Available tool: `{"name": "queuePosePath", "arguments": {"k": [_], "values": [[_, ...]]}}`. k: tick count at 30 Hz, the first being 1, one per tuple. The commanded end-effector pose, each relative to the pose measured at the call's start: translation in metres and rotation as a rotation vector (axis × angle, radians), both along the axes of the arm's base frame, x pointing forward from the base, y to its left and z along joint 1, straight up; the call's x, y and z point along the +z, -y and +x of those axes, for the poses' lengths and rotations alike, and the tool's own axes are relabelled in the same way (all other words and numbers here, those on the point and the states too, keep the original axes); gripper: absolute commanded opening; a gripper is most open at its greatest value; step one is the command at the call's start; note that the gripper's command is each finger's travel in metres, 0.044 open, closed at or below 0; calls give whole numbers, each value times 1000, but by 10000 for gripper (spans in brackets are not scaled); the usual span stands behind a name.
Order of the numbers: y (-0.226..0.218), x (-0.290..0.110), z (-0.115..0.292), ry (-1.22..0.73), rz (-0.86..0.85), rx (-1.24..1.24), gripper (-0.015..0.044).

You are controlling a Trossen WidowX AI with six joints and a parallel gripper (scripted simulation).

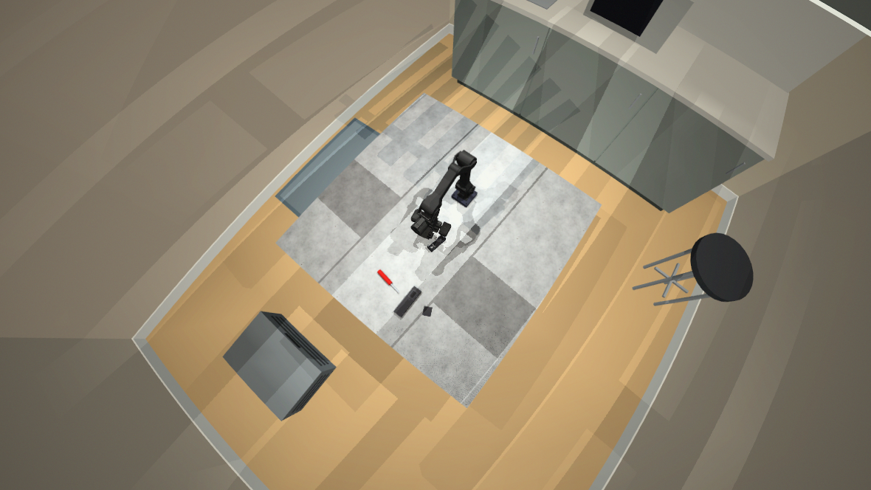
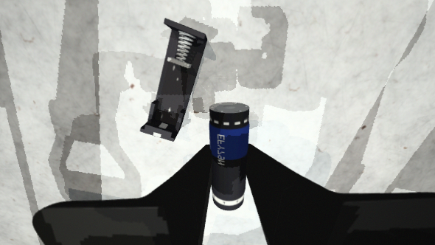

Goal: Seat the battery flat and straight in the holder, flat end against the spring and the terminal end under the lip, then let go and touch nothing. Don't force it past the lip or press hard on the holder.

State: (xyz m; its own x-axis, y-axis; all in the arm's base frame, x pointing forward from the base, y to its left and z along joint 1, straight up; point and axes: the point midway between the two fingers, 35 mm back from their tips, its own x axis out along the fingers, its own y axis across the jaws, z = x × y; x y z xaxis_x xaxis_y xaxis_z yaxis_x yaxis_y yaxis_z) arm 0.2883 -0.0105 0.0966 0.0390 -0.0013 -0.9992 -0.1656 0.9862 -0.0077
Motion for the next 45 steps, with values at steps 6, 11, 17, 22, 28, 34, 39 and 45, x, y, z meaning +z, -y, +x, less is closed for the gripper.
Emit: {"name": "queuePosePath", "arguments": {"k": [6,11,17,22,28,34,39,45], "values": [[-42,2,22,-4,14,-283,74],[-54,3,27,-4,20,-369,74],[-53,1,26,-16,19,-370,74],[-54,-13,24,-101,18,-365,74],[-54,-29,21,-207,19,-360,74],[-55,-38,19,-268,17,-357,74],[-54,-40,20,-293,16,-356,74],[-54,-42,22,-335,15,-354,74]]}}
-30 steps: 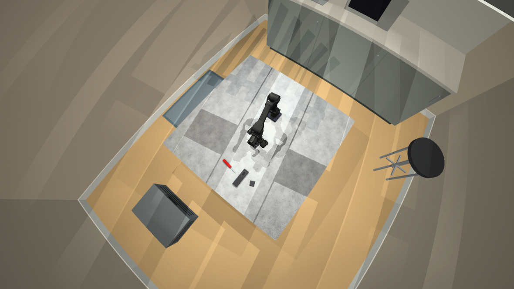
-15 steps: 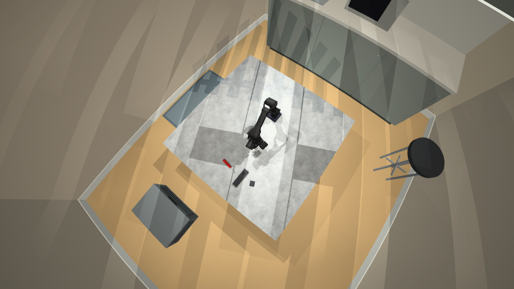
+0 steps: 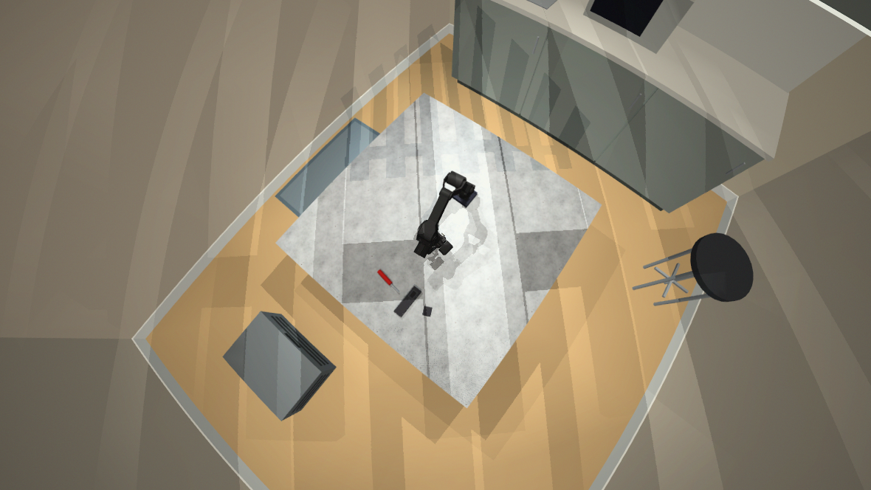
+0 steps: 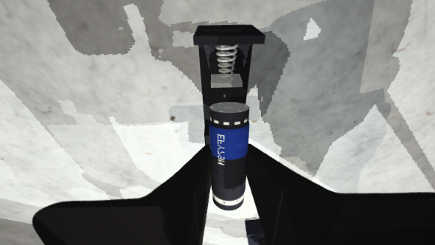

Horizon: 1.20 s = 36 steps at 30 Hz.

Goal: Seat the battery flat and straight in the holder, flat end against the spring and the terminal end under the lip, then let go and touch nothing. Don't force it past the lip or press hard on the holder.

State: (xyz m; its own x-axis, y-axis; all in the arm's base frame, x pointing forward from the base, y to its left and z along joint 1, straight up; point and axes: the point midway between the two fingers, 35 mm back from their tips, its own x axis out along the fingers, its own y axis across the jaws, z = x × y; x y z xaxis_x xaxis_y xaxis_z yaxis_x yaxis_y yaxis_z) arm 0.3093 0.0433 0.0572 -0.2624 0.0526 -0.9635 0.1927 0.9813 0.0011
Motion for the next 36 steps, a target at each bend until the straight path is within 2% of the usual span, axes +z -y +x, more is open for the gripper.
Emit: {"name": "queuePosePath", "arguments": {"k": [1,27,36], "values": [[0,-3,1,-31,8,4,74],[1,-15,8,-206,39,5,74],[2,-16,12,-211,38,6,74]]}}
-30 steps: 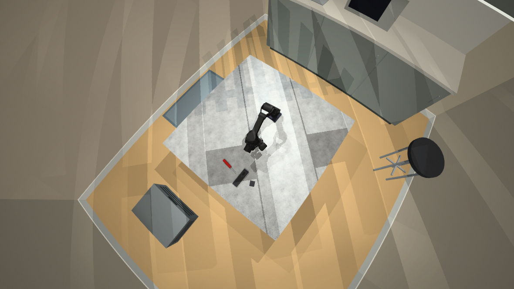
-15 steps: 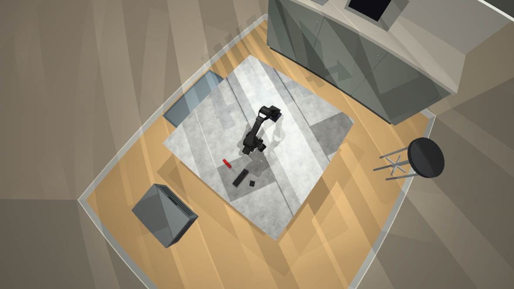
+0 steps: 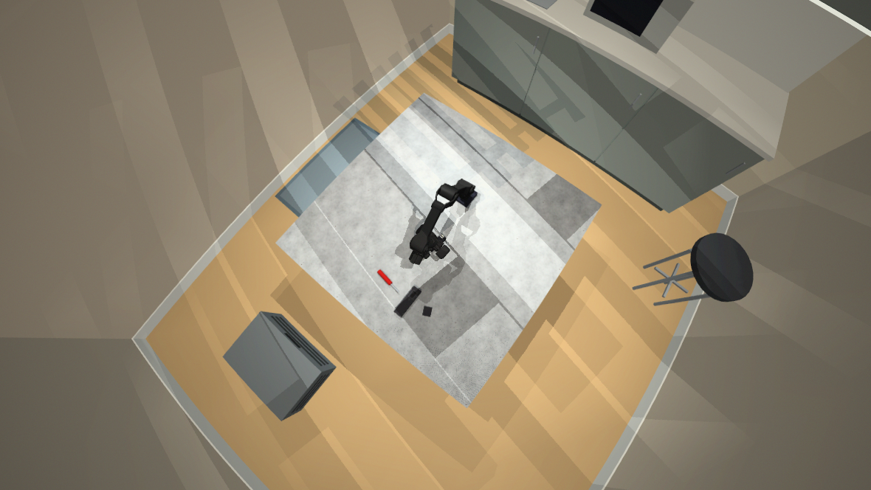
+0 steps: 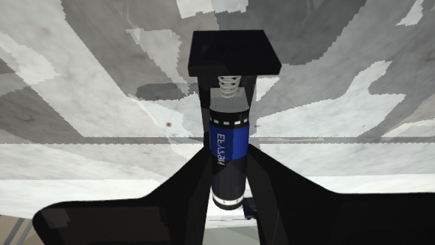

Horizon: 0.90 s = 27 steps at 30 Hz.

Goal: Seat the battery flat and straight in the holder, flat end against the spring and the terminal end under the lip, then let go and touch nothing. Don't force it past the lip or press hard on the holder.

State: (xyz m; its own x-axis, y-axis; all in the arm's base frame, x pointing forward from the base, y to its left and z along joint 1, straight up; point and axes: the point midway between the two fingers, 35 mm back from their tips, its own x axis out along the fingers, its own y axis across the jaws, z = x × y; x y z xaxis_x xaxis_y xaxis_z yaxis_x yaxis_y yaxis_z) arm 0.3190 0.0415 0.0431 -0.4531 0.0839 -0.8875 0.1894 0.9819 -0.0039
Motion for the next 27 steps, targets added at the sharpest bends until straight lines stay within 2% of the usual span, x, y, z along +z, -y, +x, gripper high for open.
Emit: {"name": "queuePosePath", "arguments": {"k": [1,27], "values": [[0,-2,3,-5,3,3,74],[3,-2,18,-5,2,4,74]]}}
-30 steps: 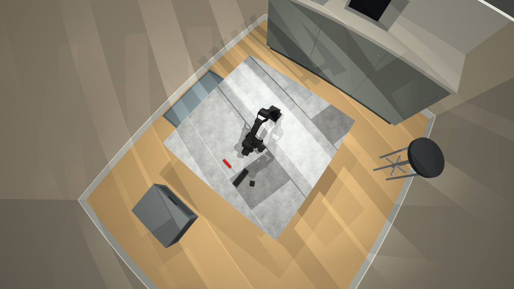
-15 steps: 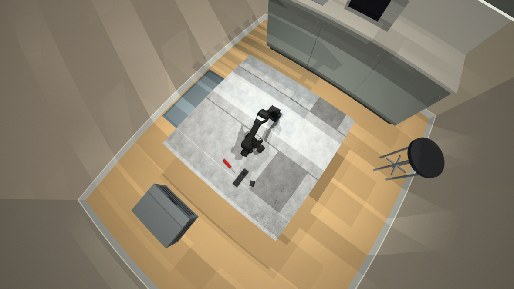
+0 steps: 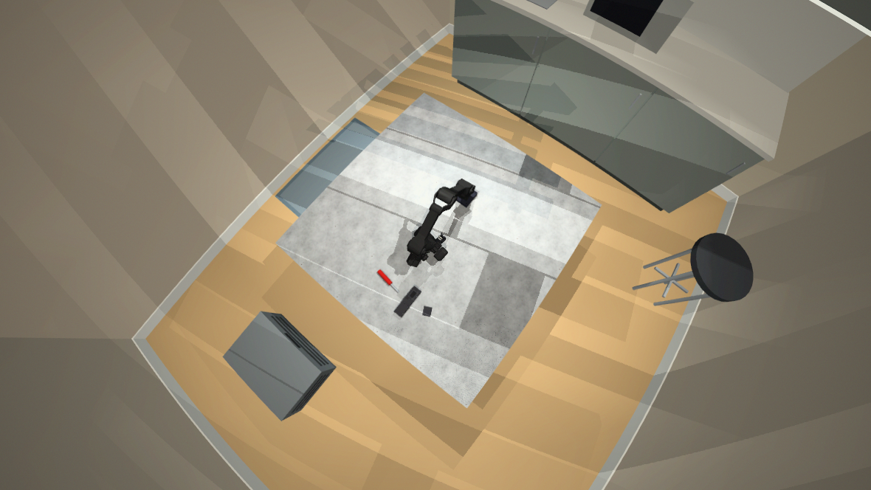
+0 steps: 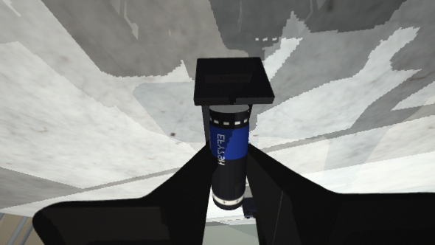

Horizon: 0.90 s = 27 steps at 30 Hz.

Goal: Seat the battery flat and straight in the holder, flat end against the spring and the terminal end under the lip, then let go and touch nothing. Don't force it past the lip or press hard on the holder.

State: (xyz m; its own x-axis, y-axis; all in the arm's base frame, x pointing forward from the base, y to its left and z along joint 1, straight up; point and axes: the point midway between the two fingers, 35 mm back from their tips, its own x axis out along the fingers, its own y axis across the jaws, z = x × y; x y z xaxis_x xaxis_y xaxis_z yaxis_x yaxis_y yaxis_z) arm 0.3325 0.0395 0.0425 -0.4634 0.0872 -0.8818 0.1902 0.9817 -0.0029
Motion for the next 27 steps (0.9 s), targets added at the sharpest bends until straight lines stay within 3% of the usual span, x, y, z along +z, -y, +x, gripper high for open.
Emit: {"name": "queuePosePath", "arguments": {"k": [1,27], "values": [[1,-2,5,7,-2,5,74],[1,-4,7,82,-21,8,74]]}}
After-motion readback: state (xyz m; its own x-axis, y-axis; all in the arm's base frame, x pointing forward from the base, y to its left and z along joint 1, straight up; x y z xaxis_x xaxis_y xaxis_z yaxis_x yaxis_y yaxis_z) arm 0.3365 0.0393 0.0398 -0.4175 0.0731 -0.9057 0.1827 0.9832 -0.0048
